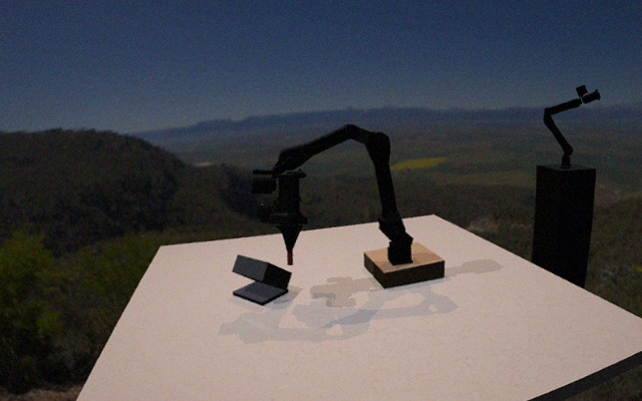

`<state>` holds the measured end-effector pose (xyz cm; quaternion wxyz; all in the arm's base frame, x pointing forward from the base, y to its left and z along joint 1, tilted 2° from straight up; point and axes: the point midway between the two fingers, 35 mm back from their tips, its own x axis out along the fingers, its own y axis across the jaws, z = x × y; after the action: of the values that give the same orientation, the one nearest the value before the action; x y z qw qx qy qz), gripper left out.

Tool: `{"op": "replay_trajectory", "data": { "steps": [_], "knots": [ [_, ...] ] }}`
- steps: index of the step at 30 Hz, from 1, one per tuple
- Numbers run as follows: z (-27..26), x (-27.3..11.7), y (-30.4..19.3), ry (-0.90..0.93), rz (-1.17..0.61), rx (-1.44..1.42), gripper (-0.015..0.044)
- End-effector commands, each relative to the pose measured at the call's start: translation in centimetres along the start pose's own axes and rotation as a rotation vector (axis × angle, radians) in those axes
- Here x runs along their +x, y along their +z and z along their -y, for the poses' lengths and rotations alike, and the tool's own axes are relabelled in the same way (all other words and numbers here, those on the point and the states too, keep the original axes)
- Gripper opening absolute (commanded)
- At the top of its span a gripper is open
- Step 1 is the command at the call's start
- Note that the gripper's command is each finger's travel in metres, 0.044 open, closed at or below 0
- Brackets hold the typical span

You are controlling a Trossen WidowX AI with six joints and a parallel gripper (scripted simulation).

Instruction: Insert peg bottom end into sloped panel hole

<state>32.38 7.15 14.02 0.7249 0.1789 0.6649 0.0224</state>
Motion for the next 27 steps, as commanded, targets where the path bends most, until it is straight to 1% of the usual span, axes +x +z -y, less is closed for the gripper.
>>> {"op": "replay_trajectory", "data": {
  "steps": [1, 27],
  "knots": [
    [0.1, -0.2, 0.2, 0.015, 0.006, 0.051, 0.0],
    [1.5, -1.2, 1.3, 0.069, 0.021, 0.381, 0.0]
  ]
}}
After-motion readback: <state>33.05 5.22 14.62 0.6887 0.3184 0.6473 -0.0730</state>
